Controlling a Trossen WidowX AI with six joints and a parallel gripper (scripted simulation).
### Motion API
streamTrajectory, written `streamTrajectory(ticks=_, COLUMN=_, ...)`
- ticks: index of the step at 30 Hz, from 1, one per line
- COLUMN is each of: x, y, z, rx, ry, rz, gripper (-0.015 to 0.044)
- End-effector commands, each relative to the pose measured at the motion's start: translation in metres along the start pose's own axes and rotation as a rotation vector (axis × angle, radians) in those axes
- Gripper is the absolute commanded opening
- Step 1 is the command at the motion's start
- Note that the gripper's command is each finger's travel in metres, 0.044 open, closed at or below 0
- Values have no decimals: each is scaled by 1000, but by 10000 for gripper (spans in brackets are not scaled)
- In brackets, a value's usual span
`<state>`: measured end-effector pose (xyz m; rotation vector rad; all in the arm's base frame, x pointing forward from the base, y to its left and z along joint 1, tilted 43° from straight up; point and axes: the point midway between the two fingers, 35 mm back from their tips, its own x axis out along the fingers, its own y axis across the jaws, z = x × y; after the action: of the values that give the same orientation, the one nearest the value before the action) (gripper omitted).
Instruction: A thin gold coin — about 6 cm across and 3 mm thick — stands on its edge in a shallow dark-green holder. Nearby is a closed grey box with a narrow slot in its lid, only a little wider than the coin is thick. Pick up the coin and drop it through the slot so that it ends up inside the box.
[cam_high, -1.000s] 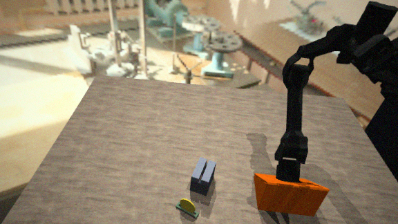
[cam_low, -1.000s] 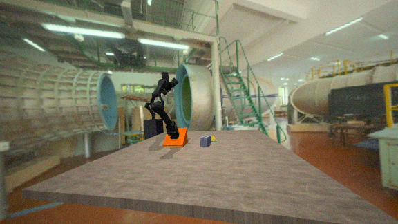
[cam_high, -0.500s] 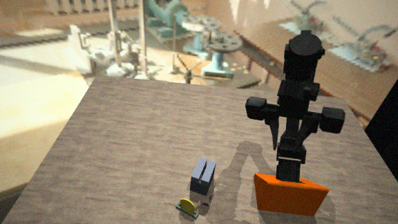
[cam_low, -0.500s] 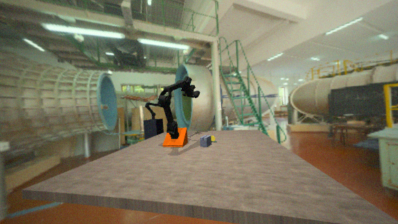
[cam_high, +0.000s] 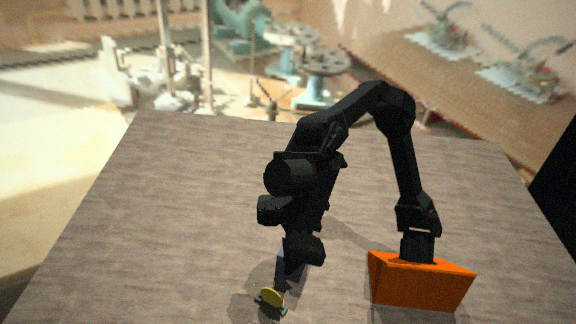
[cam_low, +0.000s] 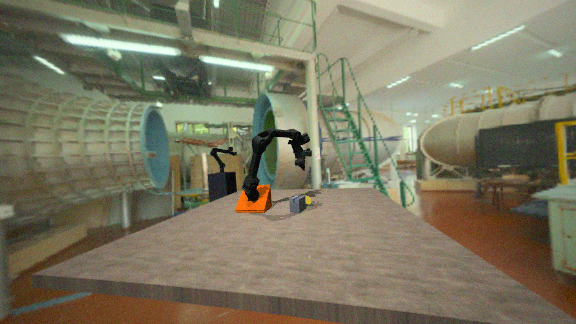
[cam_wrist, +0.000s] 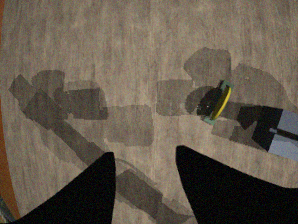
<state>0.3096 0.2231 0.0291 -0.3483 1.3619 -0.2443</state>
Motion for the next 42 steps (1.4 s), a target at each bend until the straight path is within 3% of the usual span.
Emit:
streamTrajectory(ticks=1, x=43, y=-41, z=11, rx=236, ry=76, rz=-177, gripper=161)
streamTrajectory(ticks=7, x=79, y=-88, z=11, rx=488, ry=122, rz=-391, gripper=161)
streamTrajectory(ticks=42, x=143, y=-113, z=-7, rx=488, ry=120, rz=-392, gripper=161)
